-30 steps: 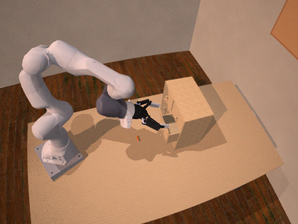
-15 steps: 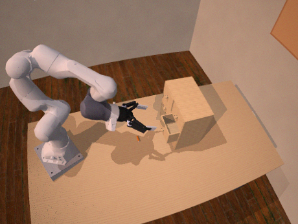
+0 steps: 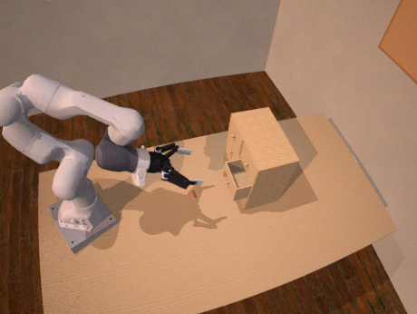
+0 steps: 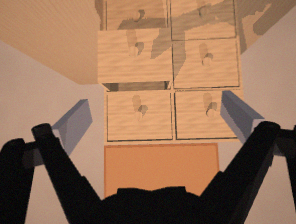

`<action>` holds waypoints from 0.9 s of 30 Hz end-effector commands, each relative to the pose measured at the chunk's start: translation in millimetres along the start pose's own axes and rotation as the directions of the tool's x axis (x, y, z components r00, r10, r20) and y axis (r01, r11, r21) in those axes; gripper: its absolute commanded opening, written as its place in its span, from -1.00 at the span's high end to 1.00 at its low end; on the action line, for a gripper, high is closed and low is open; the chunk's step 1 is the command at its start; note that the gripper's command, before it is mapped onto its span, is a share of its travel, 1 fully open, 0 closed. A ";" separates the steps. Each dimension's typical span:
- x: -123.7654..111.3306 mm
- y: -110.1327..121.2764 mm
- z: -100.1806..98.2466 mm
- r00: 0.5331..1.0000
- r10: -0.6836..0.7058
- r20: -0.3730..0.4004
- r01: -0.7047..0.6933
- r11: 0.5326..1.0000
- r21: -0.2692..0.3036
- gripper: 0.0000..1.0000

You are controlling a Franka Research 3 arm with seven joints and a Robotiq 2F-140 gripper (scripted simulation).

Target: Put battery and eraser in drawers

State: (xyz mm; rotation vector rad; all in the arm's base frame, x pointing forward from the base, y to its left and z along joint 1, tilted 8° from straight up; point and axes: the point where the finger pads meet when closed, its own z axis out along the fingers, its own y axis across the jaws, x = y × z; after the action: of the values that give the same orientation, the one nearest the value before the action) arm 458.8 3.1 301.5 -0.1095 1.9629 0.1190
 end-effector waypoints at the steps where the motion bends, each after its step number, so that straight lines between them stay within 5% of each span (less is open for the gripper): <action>1: 6.2 -4.3 -8.3 0.999 0.032 -0.009 -0.032 0.999 0.013 -1.00; 27: -0.2 -0.3 -10.1 1.000 -0.019 -0.001 0.019 1.000 -0.007 -1.00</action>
State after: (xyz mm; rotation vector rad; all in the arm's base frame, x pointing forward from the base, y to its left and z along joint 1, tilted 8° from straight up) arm 447.8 0.0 303.3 -0.1098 1.9671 0.1180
